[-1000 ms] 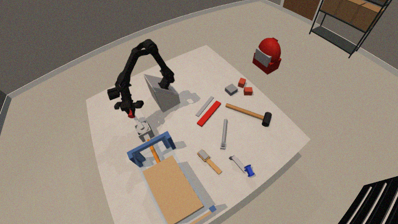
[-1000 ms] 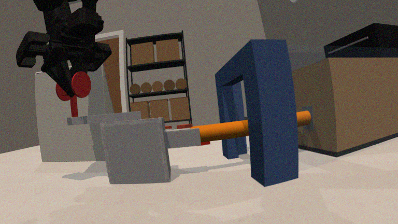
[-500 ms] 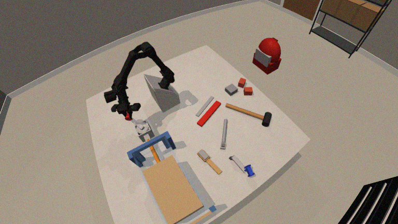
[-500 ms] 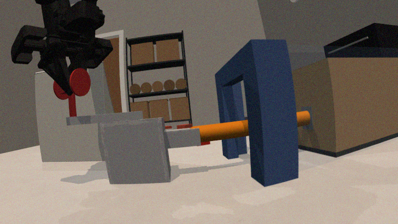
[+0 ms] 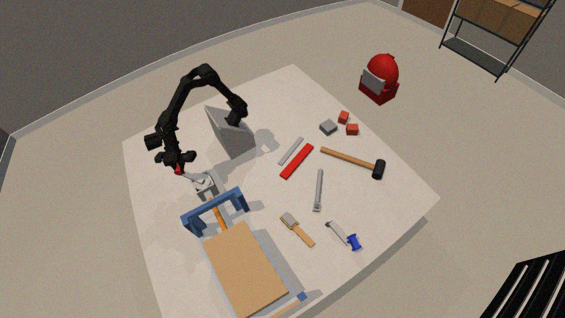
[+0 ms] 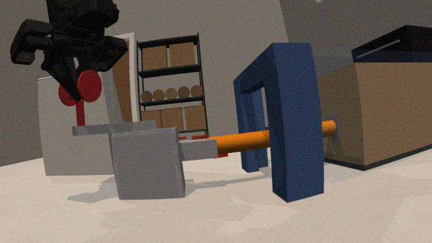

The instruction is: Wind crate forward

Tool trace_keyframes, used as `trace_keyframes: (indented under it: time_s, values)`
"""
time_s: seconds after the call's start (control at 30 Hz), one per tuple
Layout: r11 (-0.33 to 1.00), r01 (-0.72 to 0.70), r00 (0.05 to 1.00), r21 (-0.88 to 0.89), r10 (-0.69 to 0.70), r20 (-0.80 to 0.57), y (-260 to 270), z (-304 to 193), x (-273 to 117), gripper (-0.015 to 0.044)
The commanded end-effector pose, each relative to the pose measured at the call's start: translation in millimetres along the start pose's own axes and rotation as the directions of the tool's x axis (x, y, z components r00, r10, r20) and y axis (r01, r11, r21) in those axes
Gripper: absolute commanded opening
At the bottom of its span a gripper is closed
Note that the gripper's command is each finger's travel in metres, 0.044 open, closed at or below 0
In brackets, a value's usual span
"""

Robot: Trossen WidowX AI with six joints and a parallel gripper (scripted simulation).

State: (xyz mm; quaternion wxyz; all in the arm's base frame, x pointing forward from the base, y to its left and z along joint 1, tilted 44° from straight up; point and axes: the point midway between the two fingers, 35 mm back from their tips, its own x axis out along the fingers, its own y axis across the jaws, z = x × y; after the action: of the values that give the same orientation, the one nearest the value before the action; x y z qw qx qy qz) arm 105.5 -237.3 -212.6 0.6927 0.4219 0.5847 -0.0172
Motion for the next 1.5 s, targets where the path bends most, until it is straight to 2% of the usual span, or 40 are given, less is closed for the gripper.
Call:
trace_keyframes:
  time_s: [0.0, 1.47]
  values:
    - [1.0, 0.005, 1.0, -0.016, -0.005, 0.011, -4.0, 12.8, 7.4, 0.0]
    - [1.0, 0.002, 1.0, -0.019, -0.002, 0.016, 6.5, 71.1, 32.8, 0.0]
